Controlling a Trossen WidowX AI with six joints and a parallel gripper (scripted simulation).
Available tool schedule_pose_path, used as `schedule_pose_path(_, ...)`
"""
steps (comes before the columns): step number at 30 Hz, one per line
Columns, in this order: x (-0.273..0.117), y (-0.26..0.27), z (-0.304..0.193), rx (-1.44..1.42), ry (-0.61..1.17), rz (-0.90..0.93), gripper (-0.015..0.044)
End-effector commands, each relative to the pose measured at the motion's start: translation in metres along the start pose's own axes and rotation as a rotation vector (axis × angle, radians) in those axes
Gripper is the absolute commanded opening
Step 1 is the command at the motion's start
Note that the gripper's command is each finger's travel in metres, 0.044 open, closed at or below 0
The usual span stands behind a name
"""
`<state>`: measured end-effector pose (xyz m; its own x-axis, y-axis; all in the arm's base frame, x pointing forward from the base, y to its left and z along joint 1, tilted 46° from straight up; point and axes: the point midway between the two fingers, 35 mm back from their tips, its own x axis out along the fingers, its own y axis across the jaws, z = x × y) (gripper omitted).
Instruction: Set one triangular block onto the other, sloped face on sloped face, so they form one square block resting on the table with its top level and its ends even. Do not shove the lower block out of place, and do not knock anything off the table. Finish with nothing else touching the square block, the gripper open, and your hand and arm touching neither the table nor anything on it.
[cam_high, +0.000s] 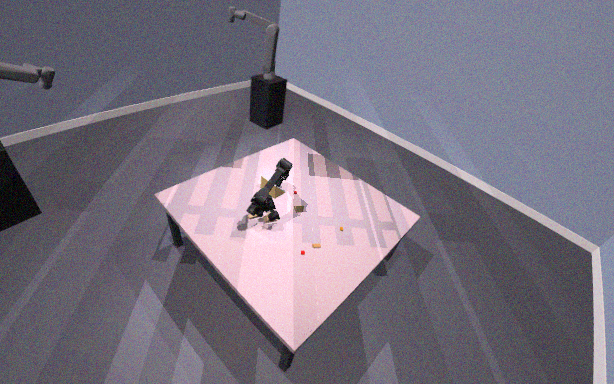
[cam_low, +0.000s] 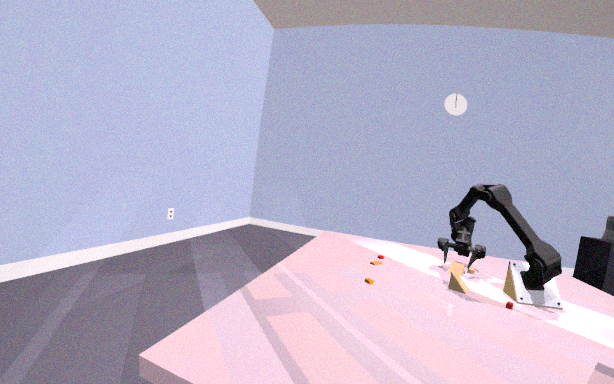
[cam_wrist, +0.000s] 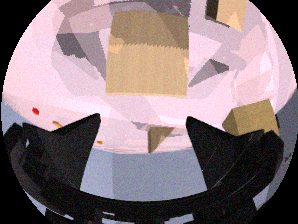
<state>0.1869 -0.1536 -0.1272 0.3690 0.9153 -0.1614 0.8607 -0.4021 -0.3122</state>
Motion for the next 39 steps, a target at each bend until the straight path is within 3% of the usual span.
schedule_pose_path(1,0.0,-0.001,0.0,0.006,0.0,-0.003,0.044)
schedule_pose_path(10,-0.077,-0.006,-0.064,0.041,-0.13,0.162,0.044)
schedule_pose_path(14,-0.078,-0.006,-0.064,0.038,-0.132,0.167,0.044)
schedule_pose_path(17,-0.068,-0.004,-0.064,-0.158,-0.212,0.099,0.044)
schedule_pose_path(23,-0.033,-0.008,-0.065,-0.881,-0.447,-0.309,0.044)
schedule_pose_path(28,-0.014,-0.01,-0.065,-1.448,-0.503,-0.75,0.044)
schedule_pose_path(35,0.004,-0.005,-0.071,-2.108,-0.322,-1.508,0.044)
schedule_pose_path(39,0.011,-0.001,-0.078,-2.29,-0.149,-1.88,0.044)
